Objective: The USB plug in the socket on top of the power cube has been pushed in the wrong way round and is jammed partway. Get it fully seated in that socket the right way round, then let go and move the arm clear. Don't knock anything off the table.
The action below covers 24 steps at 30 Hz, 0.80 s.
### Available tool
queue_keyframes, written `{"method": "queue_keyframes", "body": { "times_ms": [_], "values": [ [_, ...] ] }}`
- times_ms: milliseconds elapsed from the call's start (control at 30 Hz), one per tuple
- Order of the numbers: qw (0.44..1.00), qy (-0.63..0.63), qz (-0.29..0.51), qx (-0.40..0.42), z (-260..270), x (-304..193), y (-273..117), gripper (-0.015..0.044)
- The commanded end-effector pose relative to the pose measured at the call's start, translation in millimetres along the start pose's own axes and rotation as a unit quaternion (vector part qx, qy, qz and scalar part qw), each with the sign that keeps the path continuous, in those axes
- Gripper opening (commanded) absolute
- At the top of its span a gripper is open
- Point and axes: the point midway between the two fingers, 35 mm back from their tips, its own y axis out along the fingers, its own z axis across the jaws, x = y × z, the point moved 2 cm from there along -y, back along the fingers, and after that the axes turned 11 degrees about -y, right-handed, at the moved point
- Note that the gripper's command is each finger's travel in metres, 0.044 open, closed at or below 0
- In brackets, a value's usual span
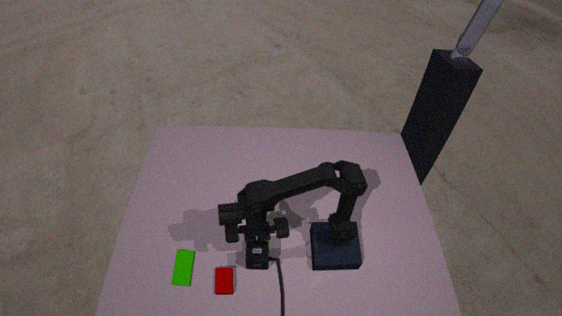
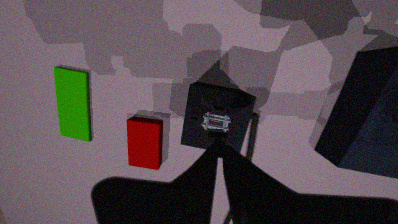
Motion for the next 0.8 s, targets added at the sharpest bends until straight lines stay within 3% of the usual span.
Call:
{"method": "queue_keyframes", "body": {
  "times_ms": [0, 767],
  "values": [
    [0.999, 0.051, 0.000, -0.001, -0.5, 0.0, 0.6, 0.0000],
    [0.997, 0.080, 0.000, 0.000, 0.1, 0.1, 0.9, 0.0000]
  ]
}}
